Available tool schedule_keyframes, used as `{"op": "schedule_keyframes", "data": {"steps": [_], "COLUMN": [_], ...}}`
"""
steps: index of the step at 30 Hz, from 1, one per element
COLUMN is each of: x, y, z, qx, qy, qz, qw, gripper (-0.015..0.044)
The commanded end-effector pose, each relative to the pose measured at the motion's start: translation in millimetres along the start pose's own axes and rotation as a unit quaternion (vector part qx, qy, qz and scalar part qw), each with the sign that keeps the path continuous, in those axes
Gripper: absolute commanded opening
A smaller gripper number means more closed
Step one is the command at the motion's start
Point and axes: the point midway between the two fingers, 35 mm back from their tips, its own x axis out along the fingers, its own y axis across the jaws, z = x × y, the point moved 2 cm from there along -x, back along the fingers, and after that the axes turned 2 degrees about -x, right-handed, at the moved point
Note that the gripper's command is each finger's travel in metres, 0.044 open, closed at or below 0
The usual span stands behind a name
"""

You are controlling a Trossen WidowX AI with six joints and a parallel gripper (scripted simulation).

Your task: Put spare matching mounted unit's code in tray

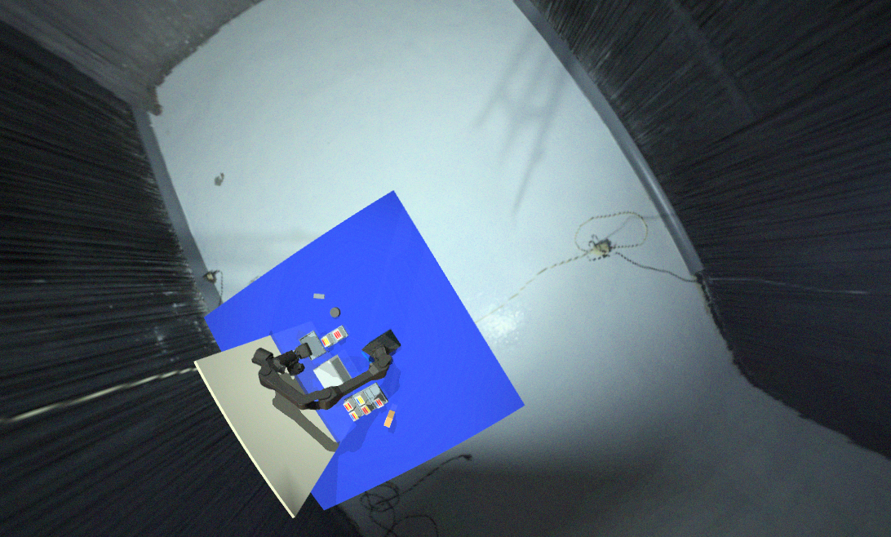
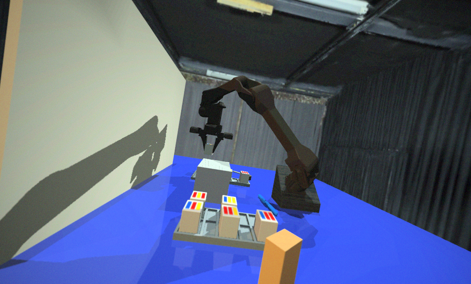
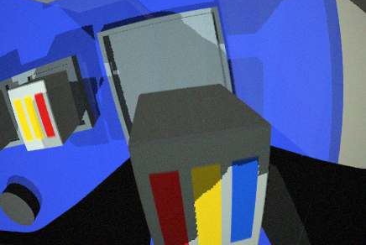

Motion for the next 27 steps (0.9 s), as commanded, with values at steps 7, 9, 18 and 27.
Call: {"op": "schedule_keyframes", "data": {"steps": [7,9,18,27], "x": [6,8,16,23], "y": [-2,-2,-3,-4], "z": [-2,-2,-3,-3], "qx": [-0.005,-0.005,-0.006,-0.006], "qy": [0.003,0.003,0.003,0.004], "qz": [0.000,0.000,0.000,0.000], "qw": [1.000,1.000,1.000,1.000], "gripper": [0.0000,0.0000,0.0000,0.0000]}}
